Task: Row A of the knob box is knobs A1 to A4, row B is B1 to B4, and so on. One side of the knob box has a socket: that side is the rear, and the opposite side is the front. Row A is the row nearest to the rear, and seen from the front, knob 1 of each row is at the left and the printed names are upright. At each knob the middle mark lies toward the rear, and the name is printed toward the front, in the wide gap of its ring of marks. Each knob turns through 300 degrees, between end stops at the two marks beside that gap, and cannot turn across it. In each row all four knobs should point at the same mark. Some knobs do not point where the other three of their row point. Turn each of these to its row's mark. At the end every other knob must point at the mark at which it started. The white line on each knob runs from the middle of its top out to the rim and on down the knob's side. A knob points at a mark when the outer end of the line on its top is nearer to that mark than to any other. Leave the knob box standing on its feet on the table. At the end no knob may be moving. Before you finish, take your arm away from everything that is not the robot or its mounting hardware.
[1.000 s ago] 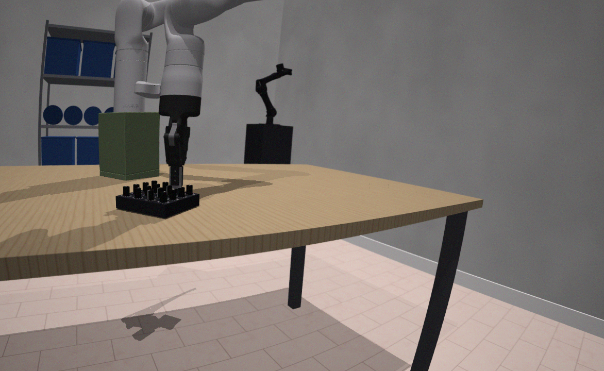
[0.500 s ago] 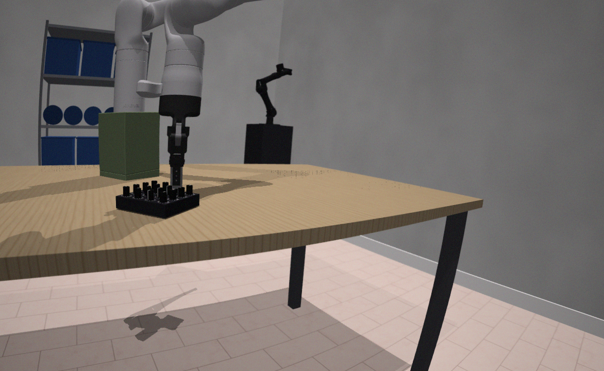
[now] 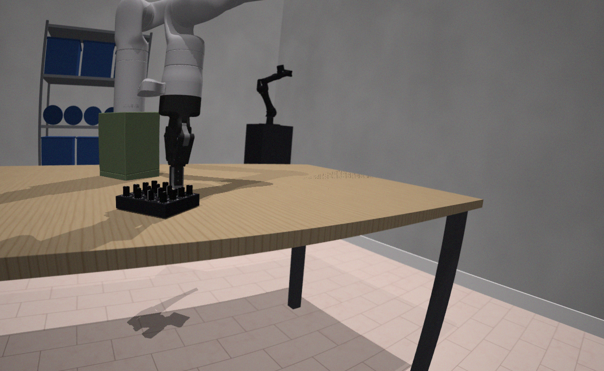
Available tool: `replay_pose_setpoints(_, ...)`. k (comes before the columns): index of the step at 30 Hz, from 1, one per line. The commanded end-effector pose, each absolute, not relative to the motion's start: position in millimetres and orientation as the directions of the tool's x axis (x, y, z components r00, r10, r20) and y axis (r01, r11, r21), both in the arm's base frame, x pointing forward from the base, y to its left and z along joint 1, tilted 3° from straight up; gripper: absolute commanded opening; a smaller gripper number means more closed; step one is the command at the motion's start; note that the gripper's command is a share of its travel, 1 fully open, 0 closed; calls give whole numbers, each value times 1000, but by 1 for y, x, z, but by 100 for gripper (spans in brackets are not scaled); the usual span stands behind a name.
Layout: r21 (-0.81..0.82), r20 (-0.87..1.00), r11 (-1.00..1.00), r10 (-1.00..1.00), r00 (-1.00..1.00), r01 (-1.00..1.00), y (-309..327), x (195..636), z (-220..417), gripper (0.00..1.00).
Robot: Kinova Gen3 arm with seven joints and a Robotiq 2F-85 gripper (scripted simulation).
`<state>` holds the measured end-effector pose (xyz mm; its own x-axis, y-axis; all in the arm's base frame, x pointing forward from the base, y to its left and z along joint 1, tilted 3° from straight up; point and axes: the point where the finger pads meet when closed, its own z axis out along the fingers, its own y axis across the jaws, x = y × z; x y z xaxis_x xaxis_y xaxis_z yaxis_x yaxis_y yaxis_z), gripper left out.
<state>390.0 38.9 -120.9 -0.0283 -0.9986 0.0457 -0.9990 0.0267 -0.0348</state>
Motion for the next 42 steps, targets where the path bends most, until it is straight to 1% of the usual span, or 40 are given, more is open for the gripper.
replay_pose_setpoints(1,-34,47,-41,-998,39,-999,38,391,-122,8)
replay_pose_setpoints(22,-20,55,-314,-948,313,-949,38,391,-122,8)
replay_pose_setpoints(42,-16,56,-384,-922,383,-923,38,391,-122,8)
